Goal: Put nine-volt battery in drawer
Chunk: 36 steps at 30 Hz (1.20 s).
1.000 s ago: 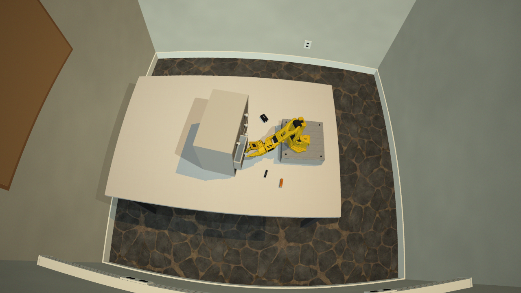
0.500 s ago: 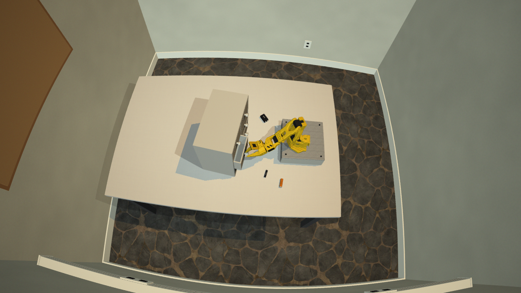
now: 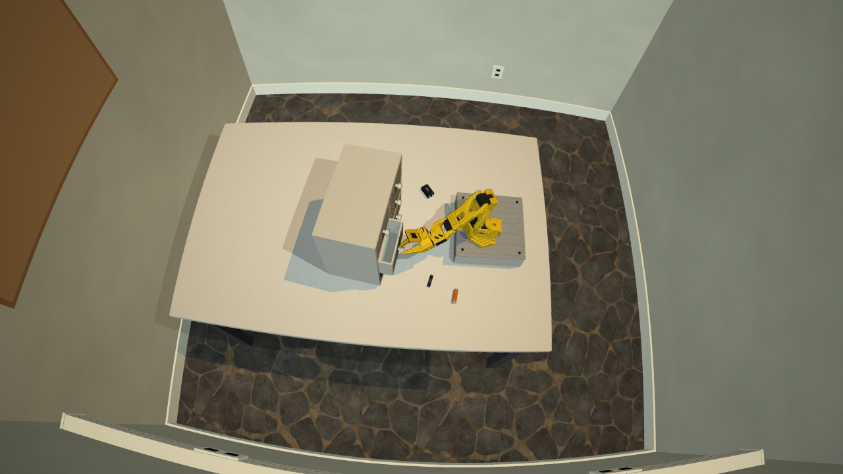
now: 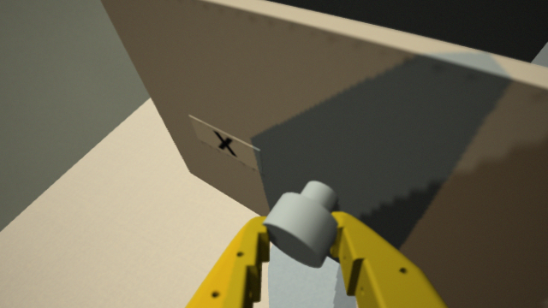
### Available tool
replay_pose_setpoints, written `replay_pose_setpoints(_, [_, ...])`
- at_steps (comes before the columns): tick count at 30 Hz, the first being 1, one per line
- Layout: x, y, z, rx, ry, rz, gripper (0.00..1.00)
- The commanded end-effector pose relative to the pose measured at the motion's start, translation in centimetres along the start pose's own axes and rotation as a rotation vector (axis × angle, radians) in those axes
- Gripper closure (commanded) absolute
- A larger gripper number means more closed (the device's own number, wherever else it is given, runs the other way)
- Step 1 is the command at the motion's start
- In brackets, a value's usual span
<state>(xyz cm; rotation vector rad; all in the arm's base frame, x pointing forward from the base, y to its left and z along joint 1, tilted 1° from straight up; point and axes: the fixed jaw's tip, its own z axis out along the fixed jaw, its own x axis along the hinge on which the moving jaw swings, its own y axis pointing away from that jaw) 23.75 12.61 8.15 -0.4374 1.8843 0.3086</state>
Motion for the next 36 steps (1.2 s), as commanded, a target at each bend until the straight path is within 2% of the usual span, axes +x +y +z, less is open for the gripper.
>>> replay_pose_setpoints(1, [-0.15,0.60,-0.39,-0.022,-0.013,-0.008,1.00])
replay_pose_setpoints(20, [-0.12,0.66,-0.47,-0.024,-0.013,-0.008,1.00])
replay_pose_setpoints(36, [0.14,1.14,-1.16,-0.042,-0.013,-0.015,1.00])
